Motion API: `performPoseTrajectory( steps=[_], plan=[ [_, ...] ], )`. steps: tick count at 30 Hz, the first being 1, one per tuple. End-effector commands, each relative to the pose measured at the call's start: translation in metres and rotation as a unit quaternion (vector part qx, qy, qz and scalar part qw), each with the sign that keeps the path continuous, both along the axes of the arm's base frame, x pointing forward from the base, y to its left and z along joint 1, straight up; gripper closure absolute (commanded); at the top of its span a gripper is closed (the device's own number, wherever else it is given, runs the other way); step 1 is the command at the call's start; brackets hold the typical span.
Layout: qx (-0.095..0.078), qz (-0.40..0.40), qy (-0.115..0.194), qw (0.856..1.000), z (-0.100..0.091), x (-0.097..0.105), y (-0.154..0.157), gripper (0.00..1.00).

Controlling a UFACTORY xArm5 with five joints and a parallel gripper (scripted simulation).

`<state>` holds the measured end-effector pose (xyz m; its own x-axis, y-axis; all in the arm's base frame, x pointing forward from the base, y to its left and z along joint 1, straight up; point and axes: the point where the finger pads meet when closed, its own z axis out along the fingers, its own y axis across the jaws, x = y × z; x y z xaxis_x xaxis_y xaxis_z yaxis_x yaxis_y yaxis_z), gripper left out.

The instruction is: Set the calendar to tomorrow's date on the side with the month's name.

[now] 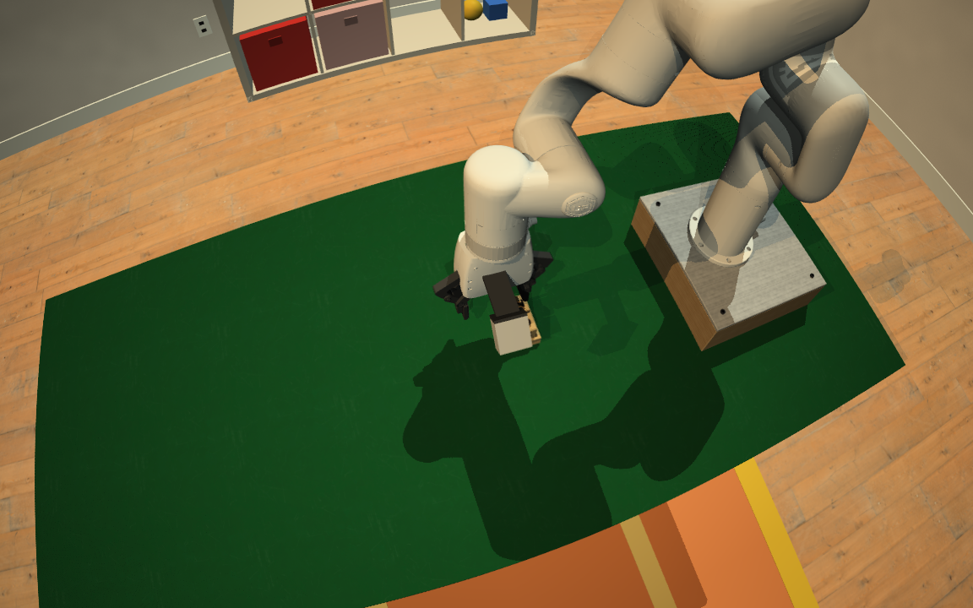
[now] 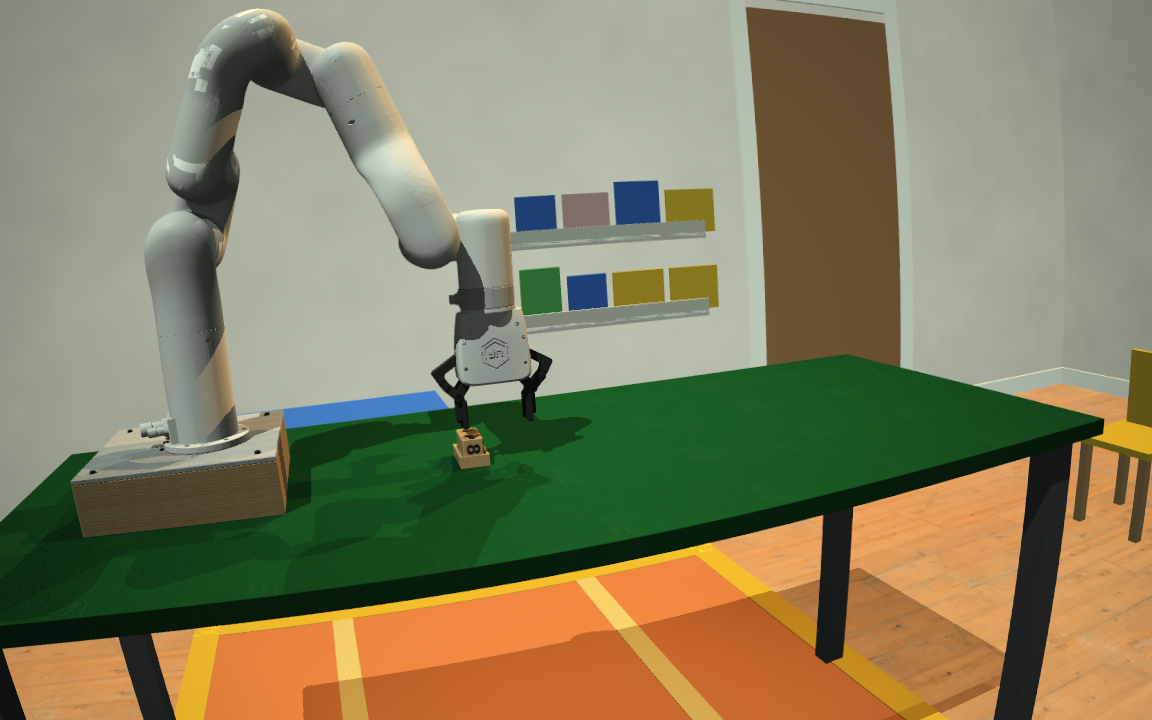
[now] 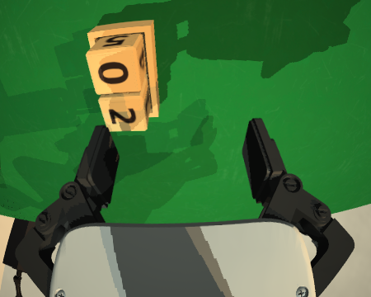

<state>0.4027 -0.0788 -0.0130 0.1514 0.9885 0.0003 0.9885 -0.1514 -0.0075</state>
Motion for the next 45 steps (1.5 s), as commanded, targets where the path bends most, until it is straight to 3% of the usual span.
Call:
performPoseTrajectory(
  steps=[1, 45],
  plan=[
    [0.000, 0.000, -0.002, 1.000, 0.001, -0.001, 0.014, 0.00],
    [-0.001, 0.000, -0.002, 1.000, 0.001, -0.015, 0.114, 0.00]
  ],
)
